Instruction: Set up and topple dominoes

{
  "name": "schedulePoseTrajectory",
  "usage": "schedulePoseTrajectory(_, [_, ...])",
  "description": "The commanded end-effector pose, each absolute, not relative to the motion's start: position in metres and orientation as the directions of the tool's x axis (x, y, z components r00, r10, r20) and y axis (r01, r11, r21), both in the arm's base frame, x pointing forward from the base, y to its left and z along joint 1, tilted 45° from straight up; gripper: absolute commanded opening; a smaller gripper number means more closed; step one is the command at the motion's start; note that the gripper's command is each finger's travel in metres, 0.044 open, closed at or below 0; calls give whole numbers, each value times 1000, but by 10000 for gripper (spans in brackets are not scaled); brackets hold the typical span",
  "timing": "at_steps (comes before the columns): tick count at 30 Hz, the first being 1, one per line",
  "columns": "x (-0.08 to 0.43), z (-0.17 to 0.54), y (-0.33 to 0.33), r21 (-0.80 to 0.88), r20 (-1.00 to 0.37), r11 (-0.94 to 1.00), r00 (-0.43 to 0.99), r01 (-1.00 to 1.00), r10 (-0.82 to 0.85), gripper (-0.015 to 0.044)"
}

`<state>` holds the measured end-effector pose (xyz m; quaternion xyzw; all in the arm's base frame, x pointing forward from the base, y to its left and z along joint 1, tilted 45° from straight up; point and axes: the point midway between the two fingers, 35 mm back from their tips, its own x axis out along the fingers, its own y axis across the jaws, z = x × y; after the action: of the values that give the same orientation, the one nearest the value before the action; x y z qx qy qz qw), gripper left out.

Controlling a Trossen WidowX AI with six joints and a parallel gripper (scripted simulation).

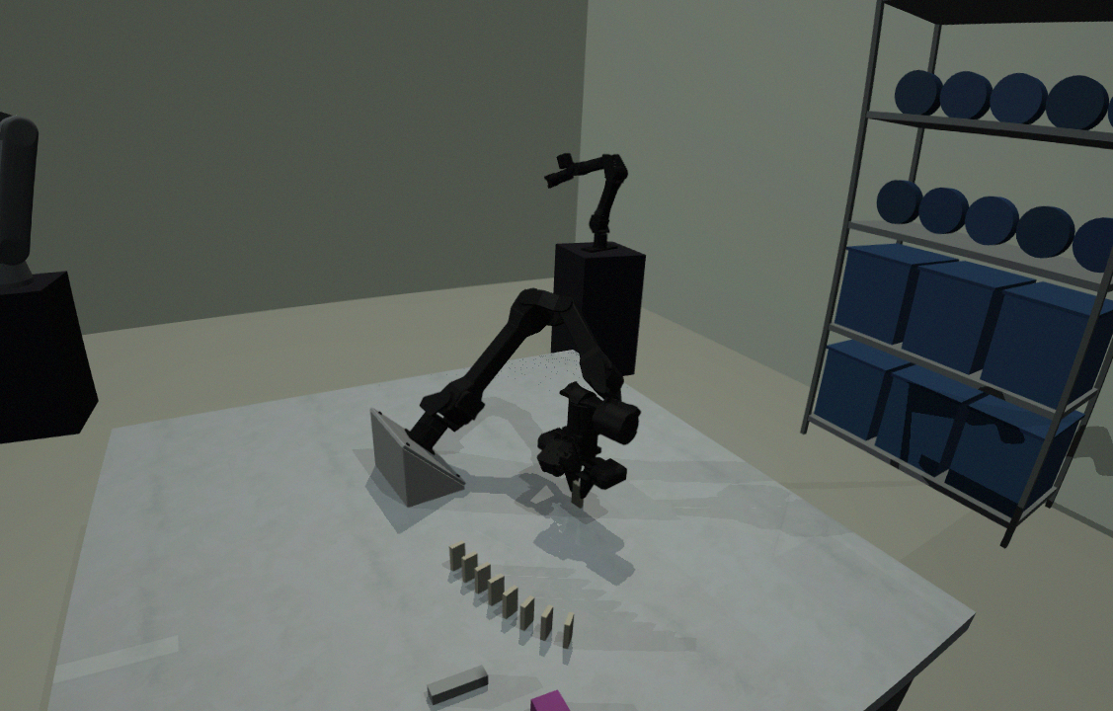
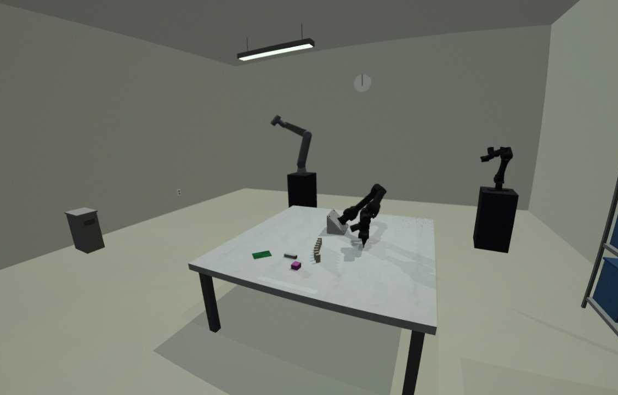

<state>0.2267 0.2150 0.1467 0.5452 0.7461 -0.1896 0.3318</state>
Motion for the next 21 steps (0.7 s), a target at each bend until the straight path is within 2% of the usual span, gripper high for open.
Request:
schedulePoseTrajectory(1, [226,147,215,76,-702,332,-185,940,688,107])
schedulePoseTrajectory(5, [231,154,208,75,-704,319,-176,945,689,107])
schedulePoseTrajectory(13, [249,239,123,60,-707,169,-78,984,703,107])
schedulePoseTrajectory(21, [254,237,117,92,-710,198,-75,976,700,107])
